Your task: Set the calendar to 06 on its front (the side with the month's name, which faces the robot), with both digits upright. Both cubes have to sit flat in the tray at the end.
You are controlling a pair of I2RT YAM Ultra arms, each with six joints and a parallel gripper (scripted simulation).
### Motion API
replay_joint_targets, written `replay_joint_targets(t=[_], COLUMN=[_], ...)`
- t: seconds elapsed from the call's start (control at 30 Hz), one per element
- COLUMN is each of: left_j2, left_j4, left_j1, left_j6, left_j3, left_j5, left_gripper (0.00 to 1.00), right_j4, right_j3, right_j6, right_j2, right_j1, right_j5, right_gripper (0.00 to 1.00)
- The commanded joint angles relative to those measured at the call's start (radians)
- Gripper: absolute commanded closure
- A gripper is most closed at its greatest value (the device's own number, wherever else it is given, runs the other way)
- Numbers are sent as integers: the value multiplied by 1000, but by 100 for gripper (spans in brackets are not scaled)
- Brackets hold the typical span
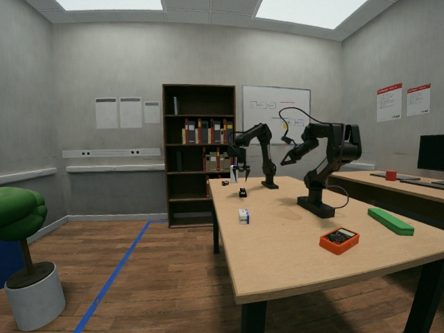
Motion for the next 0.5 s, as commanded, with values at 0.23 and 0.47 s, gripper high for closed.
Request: replay_joint_targets(t=[0.23, 0.47], left_j2=[4, 4], left_j4=[-7, -7], left_j1=[-6, -6], left_j6=[-5, -5], left_j3=[23, 23], left_j5=[-25, -25], left_gripper=[0, 0], right_j4=[-125, -17], right_j3=[77, 35], right_j6=[5, 82], right_j2=[-1, -42], right_j1=[16, -1], right_j5=[-7, -45], right_gripper=[36, 0])
